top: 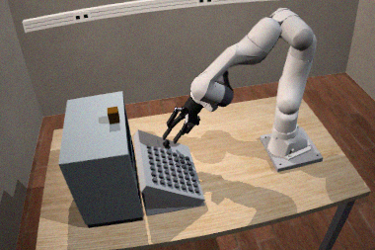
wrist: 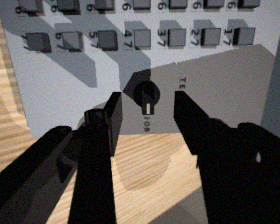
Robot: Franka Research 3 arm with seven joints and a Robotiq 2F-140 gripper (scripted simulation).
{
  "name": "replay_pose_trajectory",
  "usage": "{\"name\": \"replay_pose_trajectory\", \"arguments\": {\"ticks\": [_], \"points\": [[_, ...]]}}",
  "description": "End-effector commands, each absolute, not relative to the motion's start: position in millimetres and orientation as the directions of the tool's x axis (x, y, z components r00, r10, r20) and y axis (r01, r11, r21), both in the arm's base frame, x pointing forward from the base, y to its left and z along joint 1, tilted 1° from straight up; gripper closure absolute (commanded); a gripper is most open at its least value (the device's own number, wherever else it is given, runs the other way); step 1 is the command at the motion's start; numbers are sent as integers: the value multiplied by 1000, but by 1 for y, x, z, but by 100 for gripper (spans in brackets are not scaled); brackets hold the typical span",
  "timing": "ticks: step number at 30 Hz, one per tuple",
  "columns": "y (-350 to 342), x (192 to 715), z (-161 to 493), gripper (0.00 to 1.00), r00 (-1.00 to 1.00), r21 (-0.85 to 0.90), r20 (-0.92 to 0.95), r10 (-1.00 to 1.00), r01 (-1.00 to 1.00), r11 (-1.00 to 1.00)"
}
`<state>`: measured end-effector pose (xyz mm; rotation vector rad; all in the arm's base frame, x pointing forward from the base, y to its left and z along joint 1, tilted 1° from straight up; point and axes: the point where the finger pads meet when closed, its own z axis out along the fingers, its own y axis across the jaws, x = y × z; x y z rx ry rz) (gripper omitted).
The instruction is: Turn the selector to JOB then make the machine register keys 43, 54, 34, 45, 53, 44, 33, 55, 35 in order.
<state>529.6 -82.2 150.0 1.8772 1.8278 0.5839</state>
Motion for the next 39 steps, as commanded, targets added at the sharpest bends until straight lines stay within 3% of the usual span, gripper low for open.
{"name": "replay_pose_trajectory", "arguments": {"ticks": [1,20,21,39], "points": [[-80,527,156,60,64,570,22,998,819,-65],[-80,514,175,60,64,570,22,998,819,-65],[-80,514,175,90,64,570,22,998,819,-65],[-80,514,175,90,64,570,22,998,819,-65]]}}
